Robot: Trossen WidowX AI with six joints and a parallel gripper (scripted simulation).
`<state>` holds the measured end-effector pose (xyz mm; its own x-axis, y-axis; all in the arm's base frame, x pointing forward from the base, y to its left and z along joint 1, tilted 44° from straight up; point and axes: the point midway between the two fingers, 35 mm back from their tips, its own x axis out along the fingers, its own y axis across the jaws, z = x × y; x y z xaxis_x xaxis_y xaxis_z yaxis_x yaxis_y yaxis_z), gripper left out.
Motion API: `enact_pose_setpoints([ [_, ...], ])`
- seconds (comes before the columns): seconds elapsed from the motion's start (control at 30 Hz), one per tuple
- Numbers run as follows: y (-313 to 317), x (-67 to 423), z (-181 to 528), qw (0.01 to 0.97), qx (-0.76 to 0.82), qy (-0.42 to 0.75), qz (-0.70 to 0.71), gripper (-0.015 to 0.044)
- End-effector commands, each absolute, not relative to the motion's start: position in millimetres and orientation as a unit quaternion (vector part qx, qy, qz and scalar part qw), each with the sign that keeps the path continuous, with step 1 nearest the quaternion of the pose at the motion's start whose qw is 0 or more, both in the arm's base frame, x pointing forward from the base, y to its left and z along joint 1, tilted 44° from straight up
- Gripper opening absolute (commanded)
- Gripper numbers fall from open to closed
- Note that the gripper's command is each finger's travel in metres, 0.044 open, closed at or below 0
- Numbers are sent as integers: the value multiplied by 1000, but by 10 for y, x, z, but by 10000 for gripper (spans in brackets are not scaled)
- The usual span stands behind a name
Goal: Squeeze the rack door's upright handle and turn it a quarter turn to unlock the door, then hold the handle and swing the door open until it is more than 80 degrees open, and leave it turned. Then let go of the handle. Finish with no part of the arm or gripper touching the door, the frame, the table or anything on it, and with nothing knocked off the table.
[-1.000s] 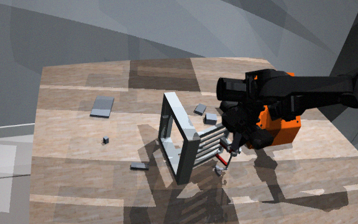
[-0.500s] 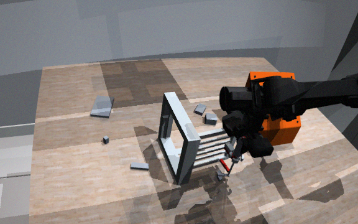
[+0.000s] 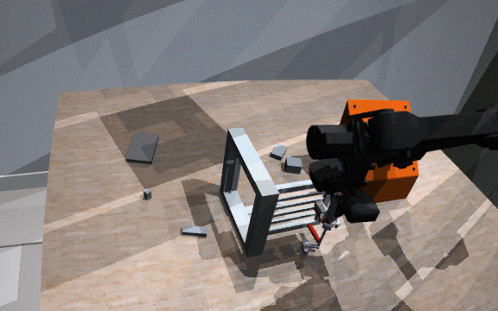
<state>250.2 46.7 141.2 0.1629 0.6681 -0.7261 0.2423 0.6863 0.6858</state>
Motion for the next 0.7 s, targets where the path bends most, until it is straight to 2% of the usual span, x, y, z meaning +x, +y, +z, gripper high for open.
enact_pose_setpoints([
  [0.0,469,2504,1419,670,366,627,157,14],
  [0.33,469,2504,1419,670,366,627,157,276],
  [0.67,392,2498,1491,670,365,627,156,286],
])
